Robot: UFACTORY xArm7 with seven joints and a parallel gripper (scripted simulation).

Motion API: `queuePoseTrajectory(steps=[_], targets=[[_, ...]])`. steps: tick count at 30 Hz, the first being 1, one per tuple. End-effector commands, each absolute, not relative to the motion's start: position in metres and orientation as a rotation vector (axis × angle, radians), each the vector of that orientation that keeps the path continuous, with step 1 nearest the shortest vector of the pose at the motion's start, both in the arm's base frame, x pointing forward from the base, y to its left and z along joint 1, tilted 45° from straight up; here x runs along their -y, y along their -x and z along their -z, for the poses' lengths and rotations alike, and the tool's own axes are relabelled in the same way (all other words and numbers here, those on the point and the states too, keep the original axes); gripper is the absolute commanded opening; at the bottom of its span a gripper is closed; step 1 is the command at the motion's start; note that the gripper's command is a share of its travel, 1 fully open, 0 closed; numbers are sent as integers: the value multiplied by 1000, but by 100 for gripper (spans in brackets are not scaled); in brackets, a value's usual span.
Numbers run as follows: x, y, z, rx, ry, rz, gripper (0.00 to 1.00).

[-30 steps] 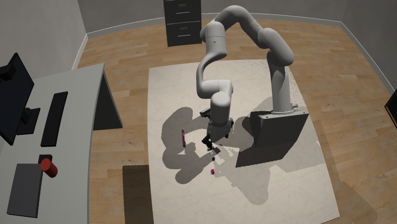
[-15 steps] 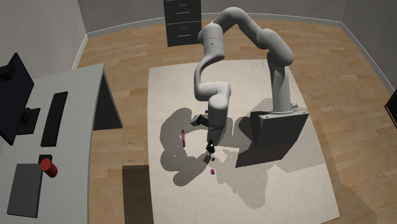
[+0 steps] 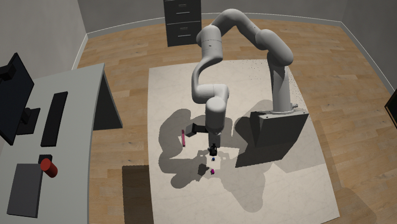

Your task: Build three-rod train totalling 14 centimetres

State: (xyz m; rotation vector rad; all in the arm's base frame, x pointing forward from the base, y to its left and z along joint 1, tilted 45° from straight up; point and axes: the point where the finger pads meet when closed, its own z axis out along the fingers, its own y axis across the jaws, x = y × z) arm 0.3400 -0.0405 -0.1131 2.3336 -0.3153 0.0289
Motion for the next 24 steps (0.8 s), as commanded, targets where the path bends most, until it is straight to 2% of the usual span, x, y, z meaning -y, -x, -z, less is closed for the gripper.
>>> queuePoseTrajectory(steps=[1, 24], targets=[[36, -345, 115, 157, -2353, 48, 100], [36, -345, 116, 122, -2356, 63, 100]])
